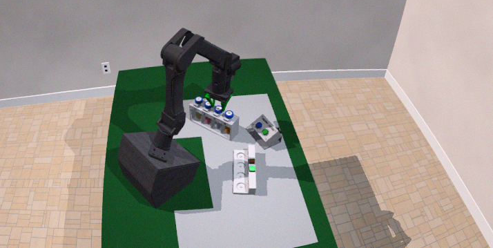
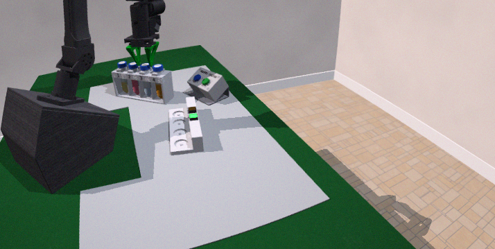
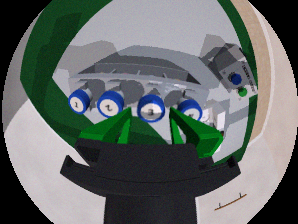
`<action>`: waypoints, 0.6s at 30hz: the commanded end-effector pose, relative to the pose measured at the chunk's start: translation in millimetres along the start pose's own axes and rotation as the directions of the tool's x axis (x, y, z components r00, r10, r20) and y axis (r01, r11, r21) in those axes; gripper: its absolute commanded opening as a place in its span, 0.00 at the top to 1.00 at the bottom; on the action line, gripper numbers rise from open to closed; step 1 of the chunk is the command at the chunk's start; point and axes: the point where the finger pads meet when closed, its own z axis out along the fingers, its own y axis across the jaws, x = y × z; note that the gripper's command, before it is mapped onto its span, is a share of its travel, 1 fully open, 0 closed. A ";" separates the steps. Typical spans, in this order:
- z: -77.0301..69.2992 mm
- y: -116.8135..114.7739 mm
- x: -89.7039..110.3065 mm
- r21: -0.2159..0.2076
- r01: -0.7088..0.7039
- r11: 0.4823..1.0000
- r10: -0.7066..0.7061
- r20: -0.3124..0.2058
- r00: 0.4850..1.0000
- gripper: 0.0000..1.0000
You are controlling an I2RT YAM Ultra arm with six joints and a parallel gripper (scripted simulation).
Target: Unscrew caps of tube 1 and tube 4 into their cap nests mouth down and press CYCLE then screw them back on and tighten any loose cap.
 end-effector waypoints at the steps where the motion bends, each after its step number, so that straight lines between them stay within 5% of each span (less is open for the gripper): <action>1: -2.4 -1.1 -4.1 0.004 -0.001 1.000 0.000 0.018 1.000 0.51; 18: 5.2 -1.5 -4.4 0.004 -0.001 1.000 0.000 0.018 1.000 0.51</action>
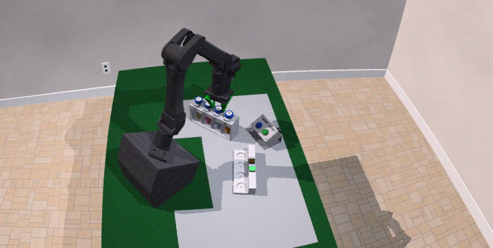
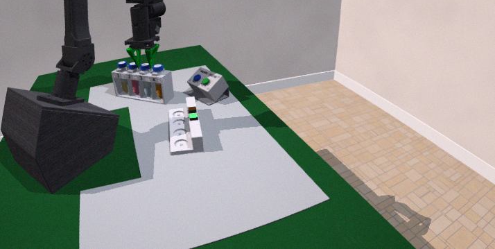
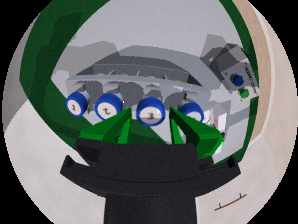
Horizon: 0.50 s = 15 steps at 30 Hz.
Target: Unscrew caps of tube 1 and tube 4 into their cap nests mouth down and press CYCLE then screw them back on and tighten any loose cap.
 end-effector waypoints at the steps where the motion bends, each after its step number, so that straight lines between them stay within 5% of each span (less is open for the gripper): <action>1: -1.3 -1.2 -4.5 0.004 0.000 1.000 0.000 0.019 1.000 0.51; 9: 0.6 -1.2 -4.6 0.004 0.000 1.000 0.000 0.019 1.000 0.51; 10: 0.6 -1.2 -4.6 0.004 0.000 1.000 0.000 0.019 1.000 1.00; 15: 0.6 -1.2 -4.6 0.004 0.000 1.000 0.000 0.019 1.000 1.00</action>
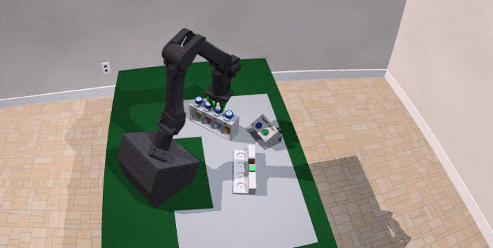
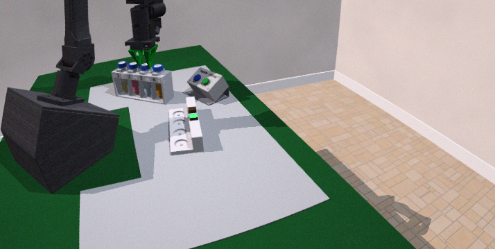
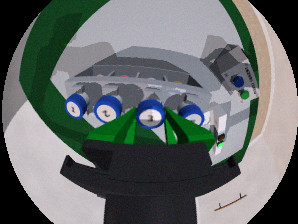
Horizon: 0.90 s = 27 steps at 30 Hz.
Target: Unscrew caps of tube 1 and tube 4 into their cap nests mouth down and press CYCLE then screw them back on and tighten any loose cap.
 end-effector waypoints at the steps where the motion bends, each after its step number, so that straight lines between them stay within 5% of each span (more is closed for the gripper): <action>1: -2.0 -1.0 -3.2 0.003 -0.001 1.000 0.001 0.014 1.000 1.00; 9: -2.0 -1.0 -3.2 0.003 -0.001 1.000 0.001 0.014 1.000 1.00; 27: -2.0 -1.0 -3.2 -0.001 -0.315 0.949 0.315 0.014 0.949 1.00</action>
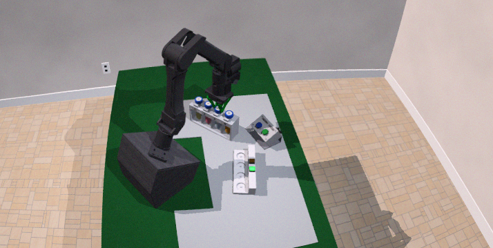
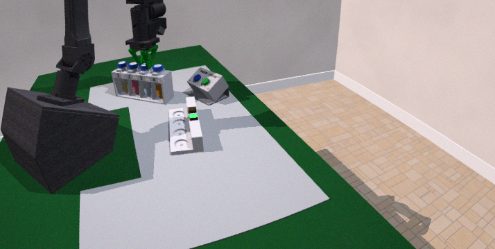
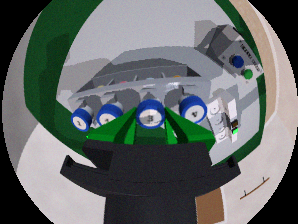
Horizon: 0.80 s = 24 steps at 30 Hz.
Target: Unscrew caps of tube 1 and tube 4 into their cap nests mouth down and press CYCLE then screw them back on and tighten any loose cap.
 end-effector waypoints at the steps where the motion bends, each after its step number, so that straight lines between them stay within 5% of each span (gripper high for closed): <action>1: -2.0 -0.1 -3.4 -0.002 -0.105 0.995 0.105 0.014 0.994 1.00; 9: -2.0 -0.1 -3.4 -0.004 -0.251 0.968 0.251 0.014 0.968 1.00; 22: -2.0 -0.1 -3.4 -0.004 -0.251 0.968 0.251 0.014 0.968 1.00; 23: -2.0 -0.1 -3.4 -0.004 -0.251 0.968 0.251 0.014 0.968 0.51; 24: -2.0 -0.1 -3.4 -0.004 -0.251 0.968 0.251 0.014 0.968 0.51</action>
